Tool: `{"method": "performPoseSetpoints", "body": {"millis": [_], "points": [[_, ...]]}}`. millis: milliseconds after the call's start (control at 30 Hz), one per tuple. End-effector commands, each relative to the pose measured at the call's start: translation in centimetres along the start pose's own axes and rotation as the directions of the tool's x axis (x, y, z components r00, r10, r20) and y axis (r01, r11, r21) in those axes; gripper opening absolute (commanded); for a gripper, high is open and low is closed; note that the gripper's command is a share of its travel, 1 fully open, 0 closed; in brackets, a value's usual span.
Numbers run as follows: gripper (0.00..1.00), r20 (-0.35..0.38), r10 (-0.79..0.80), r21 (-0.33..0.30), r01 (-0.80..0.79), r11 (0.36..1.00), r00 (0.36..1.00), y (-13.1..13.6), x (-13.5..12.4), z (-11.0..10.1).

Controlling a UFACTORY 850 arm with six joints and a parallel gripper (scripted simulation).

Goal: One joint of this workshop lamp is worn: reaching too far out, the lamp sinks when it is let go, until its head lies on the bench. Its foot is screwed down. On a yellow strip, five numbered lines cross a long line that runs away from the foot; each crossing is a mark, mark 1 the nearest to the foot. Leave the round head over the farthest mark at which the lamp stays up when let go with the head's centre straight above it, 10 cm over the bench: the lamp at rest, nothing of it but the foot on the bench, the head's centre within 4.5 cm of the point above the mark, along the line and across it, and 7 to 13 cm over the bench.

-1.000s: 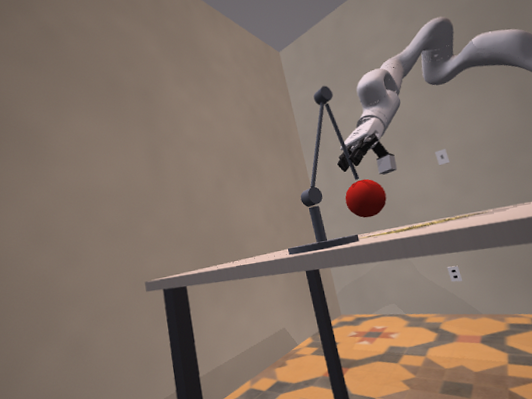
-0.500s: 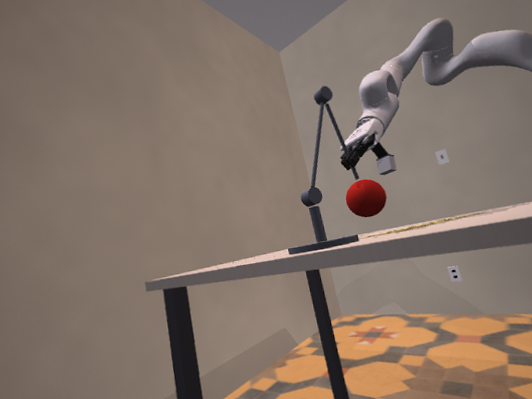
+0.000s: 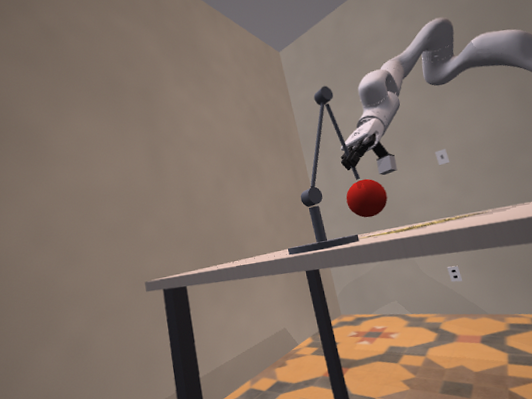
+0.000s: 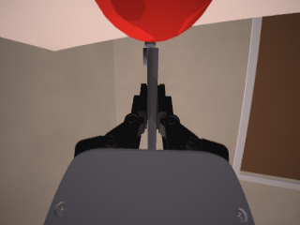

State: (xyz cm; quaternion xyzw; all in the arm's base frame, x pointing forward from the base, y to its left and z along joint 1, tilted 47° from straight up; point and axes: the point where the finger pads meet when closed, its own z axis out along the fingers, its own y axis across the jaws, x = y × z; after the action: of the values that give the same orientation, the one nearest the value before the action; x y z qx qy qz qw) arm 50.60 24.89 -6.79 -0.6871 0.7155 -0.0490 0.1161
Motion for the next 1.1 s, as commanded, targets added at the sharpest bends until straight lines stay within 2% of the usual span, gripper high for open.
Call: {"method": "performPoseSetpoints", "body": {"millis": [0,333,900,1067], "points": [[0.00,-0.011,-0.001,0.012,0.001,1.000,1.000,0.0,0.6,-0.7],[0.00,-0.035,-0.002,0.038,0.003,0.999,0.999,0.1,2.3,-2.4],[0.00,-0.036,-0.002,0.037,0.004,0.999,0.999,0.1,4.7,-4.9],[0.00,-0.036,-0.002,0.037,0.004,0.999,0.999,0.1,4.7,-4.9]]}}
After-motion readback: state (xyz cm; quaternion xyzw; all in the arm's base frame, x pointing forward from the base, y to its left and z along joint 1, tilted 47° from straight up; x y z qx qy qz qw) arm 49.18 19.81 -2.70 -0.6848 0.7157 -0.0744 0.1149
